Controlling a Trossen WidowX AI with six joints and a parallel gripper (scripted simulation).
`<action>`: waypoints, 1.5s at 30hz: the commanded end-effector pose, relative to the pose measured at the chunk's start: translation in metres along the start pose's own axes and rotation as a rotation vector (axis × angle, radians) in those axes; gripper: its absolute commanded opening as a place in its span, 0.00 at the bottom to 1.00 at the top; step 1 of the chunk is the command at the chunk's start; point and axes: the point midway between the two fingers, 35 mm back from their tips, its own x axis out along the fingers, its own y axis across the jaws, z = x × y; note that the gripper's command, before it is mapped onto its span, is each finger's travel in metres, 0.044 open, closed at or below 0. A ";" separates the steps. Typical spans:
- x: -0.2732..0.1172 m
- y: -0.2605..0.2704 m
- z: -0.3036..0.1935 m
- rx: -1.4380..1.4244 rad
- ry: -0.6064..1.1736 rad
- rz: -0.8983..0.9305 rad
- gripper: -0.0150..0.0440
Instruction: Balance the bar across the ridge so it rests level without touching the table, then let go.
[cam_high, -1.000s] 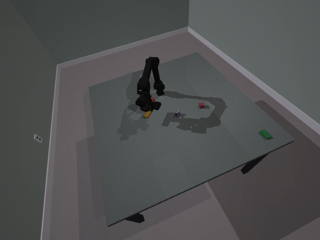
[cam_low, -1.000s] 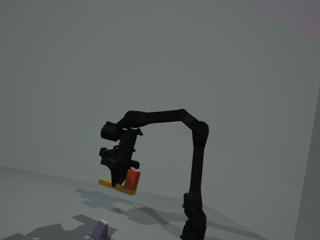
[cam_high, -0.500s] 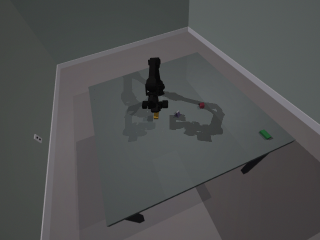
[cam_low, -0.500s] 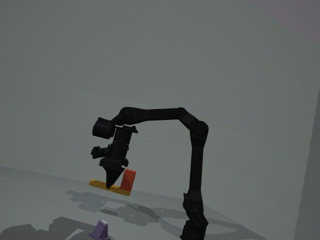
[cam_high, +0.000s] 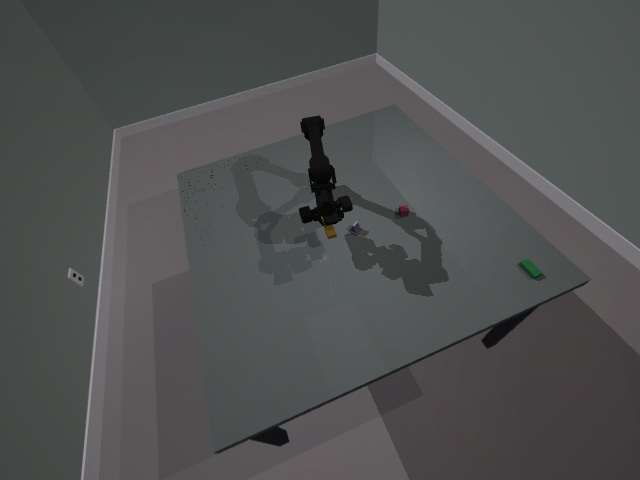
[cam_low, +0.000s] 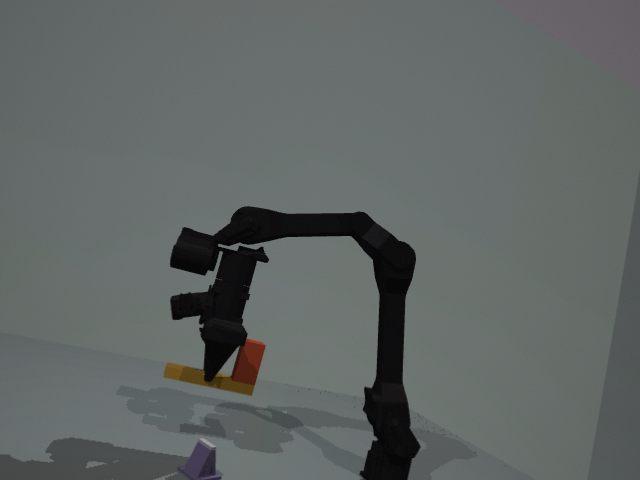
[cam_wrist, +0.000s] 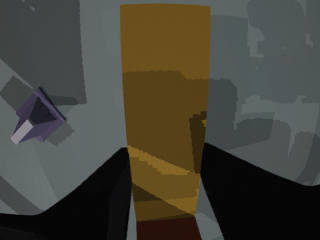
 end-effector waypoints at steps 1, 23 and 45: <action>0.000 0.017 0.007 -0.095 0.000 0.003 0.25; -0.002 0.099 0.018 -0.485 -0.004 0.010 0.25; 0.013 0.132 0.015 -0.592 -0.005 0.013 0.25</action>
